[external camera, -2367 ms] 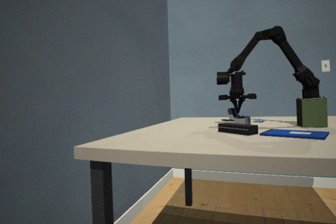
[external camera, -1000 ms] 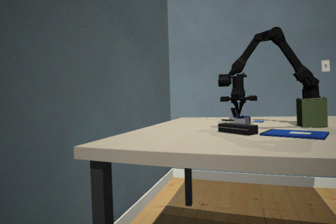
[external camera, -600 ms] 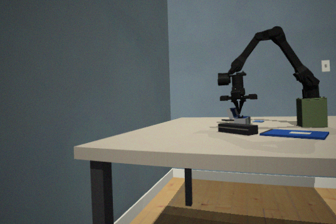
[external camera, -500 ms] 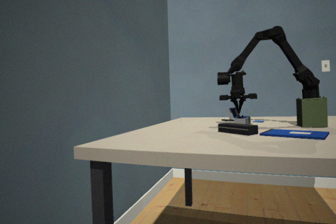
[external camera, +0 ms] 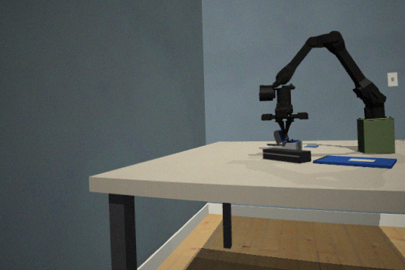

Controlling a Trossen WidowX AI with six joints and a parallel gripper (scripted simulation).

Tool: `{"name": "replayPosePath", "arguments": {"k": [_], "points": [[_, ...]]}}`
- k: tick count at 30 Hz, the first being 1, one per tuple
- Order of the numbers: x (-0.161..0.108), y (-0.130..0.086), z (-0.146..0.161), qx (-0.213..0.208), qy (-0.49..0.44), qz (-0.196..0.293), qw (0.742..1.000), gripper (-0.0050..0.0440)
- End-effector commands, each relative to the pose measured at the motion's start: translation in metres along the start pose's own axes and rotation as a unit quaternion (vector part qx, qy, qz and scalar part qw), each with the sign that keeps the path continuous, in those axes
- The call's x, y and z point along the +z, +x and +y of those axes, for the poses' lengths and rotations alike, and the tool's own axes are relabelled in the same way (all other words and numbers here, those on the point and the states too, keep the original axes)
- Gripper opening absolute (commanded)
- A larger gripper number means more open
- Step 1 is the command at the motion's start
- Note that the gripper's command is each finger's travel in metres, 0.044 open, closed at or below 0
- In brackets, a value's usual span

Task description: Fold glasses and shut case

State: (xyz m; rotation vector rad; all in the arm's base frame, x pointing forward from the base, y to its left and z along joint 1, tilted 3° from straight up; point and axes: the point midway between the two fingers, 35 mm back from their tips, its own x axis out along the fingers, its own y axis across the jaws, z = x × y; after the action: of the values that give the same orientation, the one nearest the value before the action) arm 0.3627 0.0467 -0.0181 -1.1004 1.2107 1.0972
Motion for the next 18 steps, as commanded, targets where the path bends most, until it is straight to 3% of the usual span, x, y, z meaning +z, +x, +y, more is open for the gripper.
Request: {"name": "replayPosePath", "arguments": {"k": [1, 4, 5, 18], "points": [[0.0, -0.004, 0.0, 0.0, 0.0, 0.0, 1.0, 0.0], [0.003, -0.044, -0.001, 0.001, 0.003, 0.002, 1.0, 0.0], [0.003, -0.047, -0.001, 0.001, 0.004, 0.002, 1.0, 0.0], [0.002, -0.047, -0.001, 0.001, 0.009, 0.002, 1.0, 0.0]]}}
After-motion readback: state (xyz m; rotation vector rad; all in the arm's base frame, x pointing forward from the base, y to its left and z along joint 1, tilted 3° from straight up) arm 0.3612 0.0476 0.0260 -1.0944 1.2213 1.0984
